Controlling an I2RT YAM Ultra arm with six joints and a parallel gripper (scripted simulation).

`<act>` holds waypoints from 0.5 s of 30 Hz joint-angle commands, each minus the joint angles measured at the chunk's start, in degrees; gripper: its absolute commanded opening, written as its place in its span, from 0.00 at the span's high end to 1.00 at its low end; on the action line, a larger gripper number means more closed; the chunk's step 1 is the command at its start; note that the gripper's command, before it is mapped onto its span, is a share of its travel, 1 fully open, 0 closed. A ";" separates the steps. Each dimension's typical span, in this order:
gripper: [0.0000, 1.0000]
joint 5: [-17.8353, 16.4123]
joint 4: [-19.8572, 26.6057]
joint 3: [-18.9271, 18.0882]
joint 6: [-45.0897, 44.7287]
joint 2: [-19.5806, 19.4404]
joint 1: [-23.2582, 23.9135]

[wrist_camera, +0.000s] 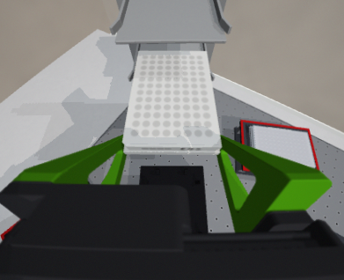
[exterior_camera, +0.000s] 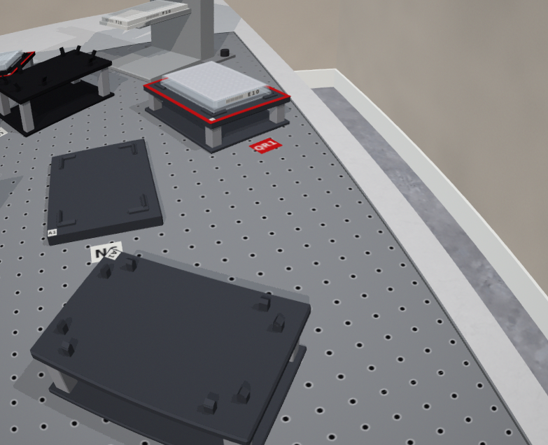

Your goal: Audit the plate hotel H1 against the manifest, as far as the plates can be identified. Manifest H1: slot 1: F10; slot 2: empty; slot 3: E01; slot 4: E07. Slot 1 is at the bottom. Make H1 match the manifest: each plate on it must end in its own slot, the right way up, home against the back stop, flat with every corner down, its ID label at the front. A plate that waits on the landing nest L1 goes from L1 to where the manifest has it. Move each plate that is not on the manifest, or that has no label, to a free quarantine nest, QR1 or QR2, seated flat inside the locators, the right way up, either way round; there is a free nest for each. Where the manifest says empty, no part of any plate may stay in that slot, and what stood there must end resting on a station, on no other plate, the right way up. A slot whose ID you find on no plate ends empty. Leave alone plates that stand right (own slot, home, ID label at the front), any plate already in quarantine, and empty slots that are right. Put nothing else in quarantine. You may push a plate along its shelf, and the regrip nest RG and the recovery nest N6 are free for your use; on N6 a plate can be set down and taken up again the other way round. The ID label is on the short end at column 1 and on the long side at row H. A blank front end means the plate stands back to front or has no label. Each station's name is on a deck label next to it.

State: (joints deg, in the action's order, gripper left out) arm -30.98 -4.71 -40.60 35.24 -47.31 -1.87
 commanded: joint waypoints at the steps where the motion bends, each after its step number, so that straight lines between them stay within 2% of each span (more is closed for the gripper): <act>1: 0.14 1.43 -0.99 -1.03 0.04 -0.22 -0.01; 15: 0.14 2.28 -1.91 -1.93 0.05 -2.02 -0.84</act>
State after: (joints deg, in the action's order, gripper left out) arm -30.00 -5.82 -41.67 35.24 -49.41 -2.79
